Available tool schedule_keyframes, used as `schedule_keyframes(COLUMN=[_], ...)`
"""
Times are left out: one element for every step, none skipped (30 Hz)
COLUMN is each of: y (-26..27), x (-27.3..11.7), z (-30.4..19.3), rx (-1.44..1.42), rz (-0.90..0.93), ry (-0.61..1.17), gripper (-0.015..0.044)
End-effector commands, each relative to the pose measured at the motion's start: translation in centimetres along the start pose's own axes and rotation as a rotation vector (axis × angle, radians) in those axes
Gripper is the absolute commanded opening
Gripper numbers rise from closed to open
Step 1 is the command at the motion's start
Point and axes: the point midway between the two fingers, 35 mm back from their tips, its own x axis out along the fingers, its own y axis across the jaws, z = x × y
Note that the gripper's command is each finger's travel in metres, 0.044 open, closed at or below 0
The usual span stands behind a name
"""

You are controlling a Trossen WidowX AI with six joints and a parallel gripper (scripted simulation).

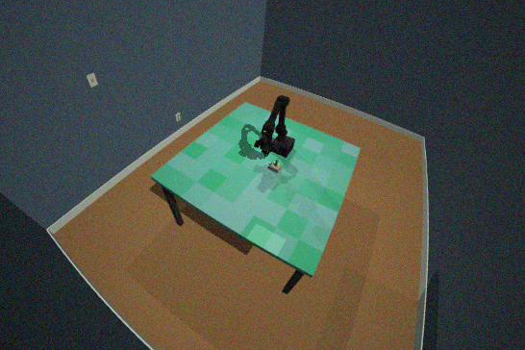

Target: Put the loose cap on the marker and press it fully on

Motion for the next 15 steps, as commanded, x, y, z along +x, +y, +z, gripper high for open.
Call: schedule_keyframes(y=[0.7,1.0,1.2,1.4,1.6,1.9,2.1,2.3,2.6,2.8,3.1,3.3,3.6,3.8,4.1], x=[-0.5,-0.6,-0.7,-0.8,-1.0,-1.1,-1.2,-1.3,-1.4,-1.5,-1.6,-1.7,-1.8,-2.0,-2.1], z=[0.7,0.9,1.1,1.2,1.4,1.5,1.6,1.8,1.9,2.1,2.2,2.3,2.4,2.6,2.7], rx=[0.004,0.004,0.004,0.004,0.004,0.004,0.004,0.004,0.004,0.004,0.004,0.004,0.004,0.004,0.004], rz=[-0.002,-0.002,-0.002,-0.001,-0.001,-0.001,0.0,0.0,0.0,0.0,0.0,0.001,0.001,0.001,0.001], ry=[-0.003,-0.003,-0.003,-0.003,-0.003,-0.003,-0.003,-0.003,-0.004,-0.004,-0.004,-0.004,-0.004,-0.004,-0.004], gripper=[0.0,0.0,0.0,0.0,0.0,0.0,0.0,0.0,0.0,0.0,0.0,0.0,0.0,0.0,0.0])
